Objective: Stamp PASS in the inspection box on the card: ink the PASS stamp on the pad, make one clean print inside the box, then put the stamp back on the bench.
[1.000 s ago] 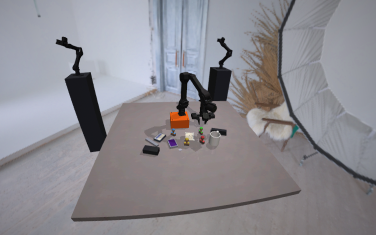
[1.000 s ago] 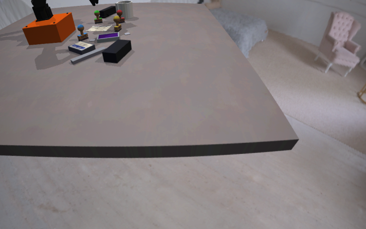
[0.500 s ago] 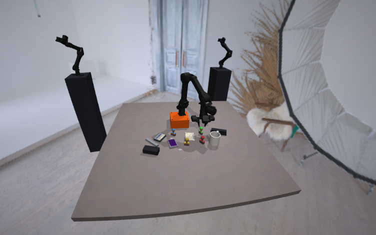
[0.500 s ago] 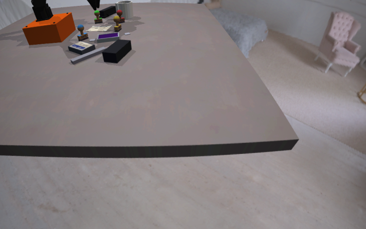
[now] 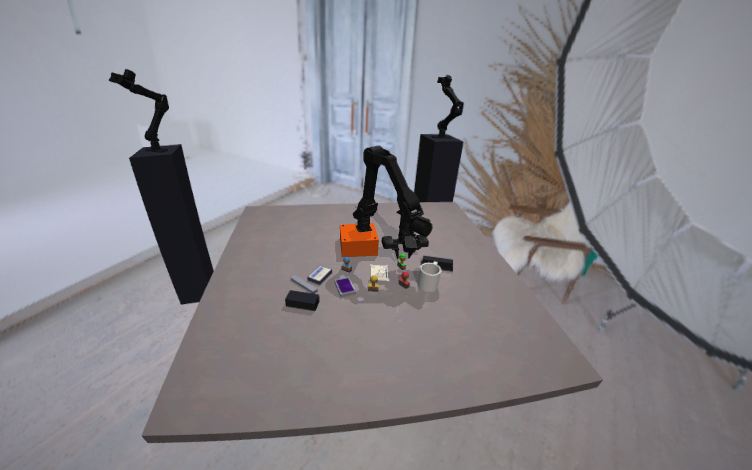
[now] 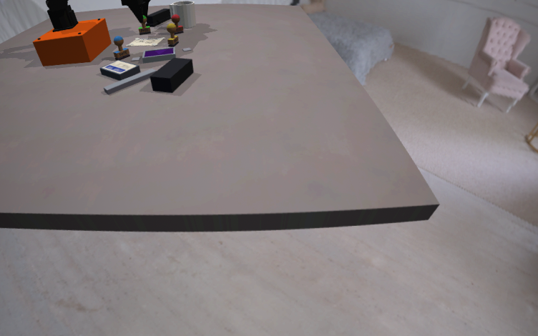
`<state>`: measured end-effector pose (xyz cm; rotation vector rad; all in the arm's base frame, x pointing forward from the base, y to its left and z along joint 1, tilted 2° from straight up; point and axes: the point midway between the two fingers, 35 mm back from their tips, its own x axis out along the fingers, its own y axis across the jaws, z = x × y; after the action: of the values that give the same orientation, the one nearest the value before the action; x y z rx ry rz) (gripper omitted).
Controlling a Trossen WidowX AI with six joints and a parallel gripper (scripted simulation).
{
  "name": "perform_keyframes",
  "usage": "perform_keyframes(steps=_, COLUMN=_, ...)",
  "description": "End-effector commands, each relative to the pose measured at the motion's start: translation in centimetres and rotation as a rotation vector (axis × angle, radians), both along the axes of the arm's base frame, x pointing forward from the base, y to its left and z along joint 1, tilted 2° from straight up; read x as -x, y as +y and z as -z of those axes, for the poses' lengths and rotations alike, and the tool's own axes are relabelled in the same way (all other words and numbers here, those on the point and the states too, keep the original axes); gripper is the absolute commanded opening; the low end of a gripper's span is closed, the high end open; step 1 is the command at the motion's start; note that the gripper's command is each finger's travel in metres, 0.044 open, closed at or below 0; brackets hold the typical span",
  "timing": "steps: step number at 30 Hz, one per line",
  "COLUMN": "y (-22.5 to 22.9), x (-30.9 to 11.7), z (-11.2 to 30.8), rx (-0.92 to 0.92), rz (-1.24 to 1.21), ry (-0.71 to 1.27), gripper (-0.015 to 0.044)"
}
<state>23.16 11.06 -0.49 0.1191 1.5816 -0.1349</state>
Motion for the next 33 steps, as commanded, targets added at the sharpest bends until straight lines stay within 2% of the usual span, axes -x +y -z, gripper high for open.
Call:
perform_keyframes(steps=1, y=-0.1, x=0.0, z=0.8, rx=0.004, rz=0.006, ry=-0.003, gripper=0.0225)
perform_keyframes(steps=15, y=-0.2, x=0.3, z=2.6, rx=0.004, rz=0.006, ry=-0.003, gripper=0.0225)
perform_keyframes(steps=19, y=-0.2, x=0.3, z=2.3, rx=0.001, rz=0.001, ry=0.002, gripper=0.0120)
perform_keyframes(steps=28, y=-0.2, x=0.3, z=2.3, rx=0.001, rz=0.001, ry=0.002, gripper=0.0060)
perform_keyframes(steps=30, y=-0.2, x=0.3, z=2.3, rx=0.001, rz=0.001, ry=0.002, gripper=0.0008)
perform_keyframes(steps=33, y=-0.2, x=0.3, z=2.2, rx=0.001, rz=0.001, ry=0.002, gripper=0.0000)
